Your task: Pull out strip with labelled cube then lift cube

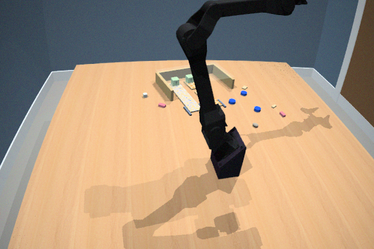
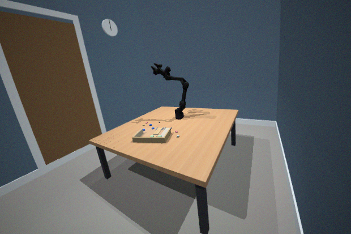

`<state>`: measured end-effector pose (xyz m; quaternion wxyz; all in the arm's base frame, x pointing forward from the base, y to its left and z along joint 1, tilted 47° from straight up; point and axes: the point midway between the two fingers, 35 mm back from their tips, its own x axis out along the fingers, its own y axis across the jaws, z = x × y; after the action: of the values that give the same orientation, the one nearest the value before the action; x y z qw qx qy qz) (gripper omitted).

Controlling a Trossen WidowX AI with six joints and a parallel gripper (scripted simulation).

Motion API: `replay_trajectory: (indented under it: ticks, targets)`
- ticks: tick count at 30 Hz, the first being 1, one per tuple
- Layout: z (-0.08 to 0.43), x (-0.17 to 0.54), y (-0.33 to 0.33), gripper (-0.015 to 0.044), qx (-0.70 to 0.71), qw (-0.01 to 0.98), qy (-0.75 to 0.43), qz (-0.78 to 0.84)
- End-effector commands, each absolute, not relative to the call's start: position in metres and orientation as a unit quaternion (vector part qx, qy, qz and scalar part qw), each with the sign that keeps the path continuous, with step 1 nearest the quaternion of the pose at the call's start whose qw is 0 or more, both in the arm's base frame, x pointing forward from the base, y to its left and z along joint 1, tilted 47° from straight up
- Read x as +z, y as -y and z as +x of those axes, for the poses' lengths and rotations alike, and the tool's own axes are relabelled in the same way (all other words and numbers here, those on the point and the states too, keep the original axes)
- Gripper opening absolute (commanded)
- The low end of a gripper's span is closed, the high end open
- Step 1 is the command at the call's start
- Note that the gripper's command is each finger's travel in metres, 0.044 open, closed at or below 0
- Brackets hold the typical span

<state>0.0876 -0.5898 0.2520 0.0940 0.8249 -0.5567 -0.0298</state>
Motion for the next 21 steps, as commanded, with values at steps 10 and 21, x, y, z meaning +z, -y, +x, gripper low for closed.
replay_trajectory:
  ticks: [10,21]
  targets:
    - [0.198,0.203,0.516,0.04,-0.213,0.31,0.365,0.851]
    - [0.284,0.154,0.405,0.04,-0.258,0.536,0.112,0.796]
